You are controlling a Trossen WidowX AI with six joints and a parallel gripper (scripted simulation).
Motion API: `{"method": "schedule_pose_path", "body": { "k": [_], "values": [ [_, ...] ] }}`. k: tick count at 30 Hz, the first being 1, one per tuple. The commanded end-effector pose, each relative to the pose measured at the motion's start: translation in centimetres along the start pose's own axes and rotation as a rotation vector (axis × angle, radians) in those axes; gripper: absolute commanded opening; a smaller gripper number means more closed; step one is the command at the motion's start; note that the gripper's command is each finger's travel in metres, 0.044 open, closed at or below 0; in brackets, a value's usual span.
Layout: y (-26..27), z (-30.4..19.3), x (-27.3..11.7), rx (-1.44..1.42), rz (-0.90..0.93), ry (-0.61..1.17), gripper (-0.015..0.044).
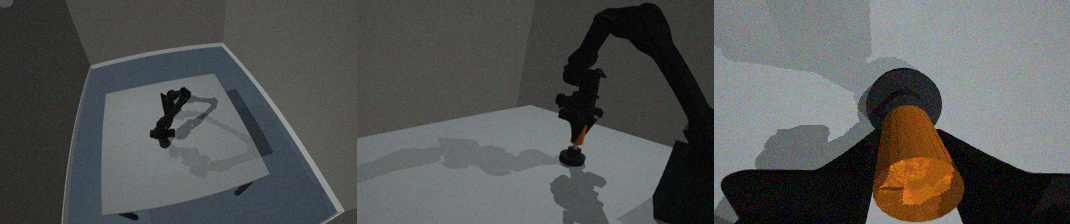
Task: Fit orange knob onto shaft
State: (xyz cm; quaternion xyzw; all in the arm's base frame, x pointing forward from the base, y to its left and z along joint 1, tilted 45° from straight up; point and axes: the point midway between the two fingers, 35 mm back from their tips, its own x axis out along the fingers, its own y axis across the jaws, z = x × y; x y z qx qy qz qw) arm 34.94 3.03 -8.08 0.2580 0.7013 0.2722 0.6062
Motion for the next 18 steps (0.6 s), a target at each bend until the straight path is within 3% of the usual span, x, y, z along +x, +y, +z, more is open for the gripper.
{"method": "schedule_pose_path", "body": {
  "k": [1,18],
  "values": [
    [-0.15,0.22,0.03,-0.086,-0.003,-0.001,0.0000],
    [-0.04,-0.01,0.26,-0.086,-0.002,-0.001,0.0000]
  ]
}}
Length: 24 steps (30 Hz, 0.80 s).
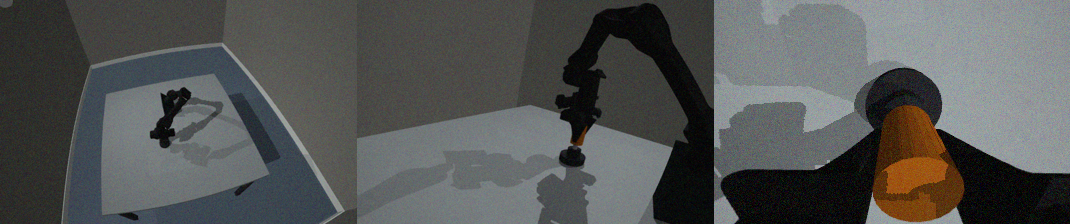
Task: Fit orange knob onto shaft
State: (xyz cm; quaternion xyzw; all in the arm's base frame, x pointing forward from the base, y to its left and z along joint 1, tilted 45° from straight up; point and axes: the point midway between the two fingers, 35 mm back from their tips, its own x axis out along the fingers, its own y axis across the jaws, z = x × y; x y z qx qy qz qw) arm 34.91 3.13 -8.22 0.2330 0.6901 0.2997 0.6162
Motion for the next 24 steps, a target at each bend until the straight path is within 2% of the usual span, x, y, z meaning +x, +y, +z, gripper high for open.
{"method": "schedule_pose_path", "body": {
  "k": [1,18,24],
  "values": [
    [-0.01,0.00,0.12,-0.006,-0.001,-0.001,0.0000],
    [0.01,0.22,-0.32,-0.006,-0.001,-0.001,0.0000],
    [-0.03,0.22,-0.28,-0.175,-0.001,-0.001,0.0000]
  ]
}}
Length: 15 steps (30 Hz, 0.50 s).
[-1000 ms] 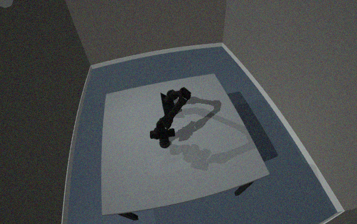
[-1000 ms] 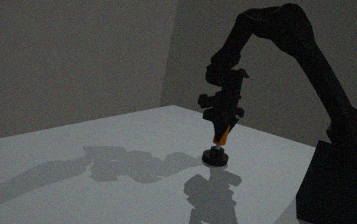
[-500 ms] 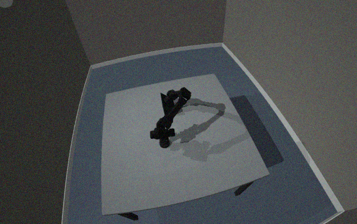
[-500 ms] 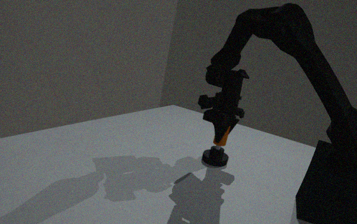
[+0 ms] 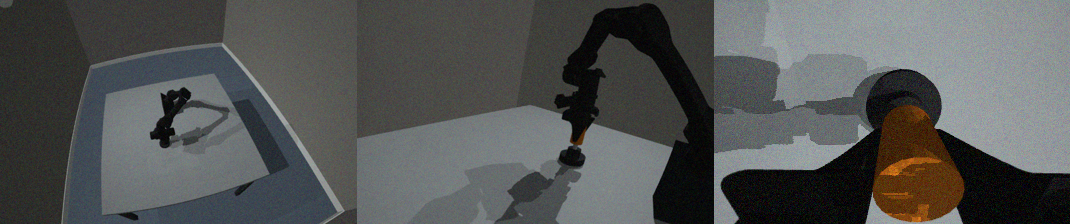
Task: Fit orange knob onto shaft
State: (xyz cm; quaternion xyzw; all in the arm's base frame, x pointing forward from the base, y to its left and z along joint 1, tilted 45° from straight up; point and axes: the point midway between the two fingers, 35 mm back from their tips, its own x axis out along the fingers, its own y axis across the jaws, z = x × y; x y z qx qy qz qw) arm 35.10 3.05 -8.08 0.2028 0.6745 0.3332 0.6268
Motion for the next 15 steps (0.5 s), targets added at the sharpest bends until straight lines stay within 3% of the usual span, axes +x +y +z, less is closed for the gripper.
{"method": "schedule_pose_path", "body": {
  "k": [1,15],
  "values": [
    [-0.08,0.02,-0.06,-0.108,-0.002,-0.001,0.0000],
    [-0.02,-0.03,0.07,-0.118,-0.002,-0.001,0.0000]
  ]
}}
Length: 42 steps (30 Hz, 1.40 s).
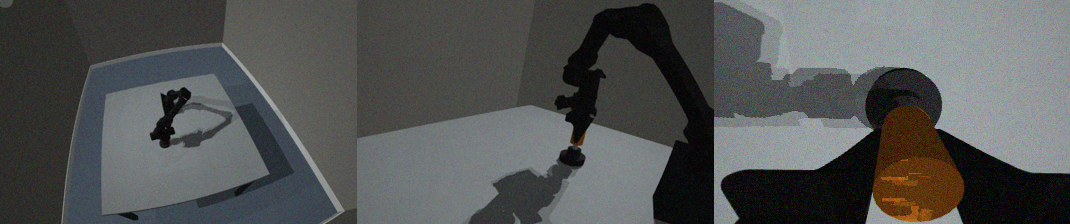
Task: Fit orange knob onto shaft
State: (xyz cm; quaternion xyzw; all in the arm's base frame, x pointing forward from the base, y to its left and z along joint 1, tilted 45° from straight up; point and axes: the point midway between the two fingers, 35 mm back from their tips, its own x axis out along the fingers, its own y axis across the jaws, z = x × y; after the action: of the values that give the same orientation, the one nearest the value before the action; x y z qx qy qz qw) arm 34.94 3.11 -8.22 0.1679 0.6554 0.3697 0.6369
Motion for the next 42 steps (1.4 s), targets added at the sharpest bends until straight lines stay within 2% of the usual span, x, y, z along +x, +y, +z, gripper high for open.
{"method": "schedule_pose_path", "body": {
  "k": [1,22,29,42],
  "values": [
    [0.01,0.12,-0.10,-0.008,-0.002,-0.001,0.0000],
    [-0.02,-0.06,-0.30,-0.008,-0.002,-0.001,0.0000],
    [-0.09,0.04,-0.15,-0.207,-0.002,-0.001,0.0000],
    [-0.01,-0.08,0.17,-0.217,-0.002,-0.001,0.0000]
  ]
}}
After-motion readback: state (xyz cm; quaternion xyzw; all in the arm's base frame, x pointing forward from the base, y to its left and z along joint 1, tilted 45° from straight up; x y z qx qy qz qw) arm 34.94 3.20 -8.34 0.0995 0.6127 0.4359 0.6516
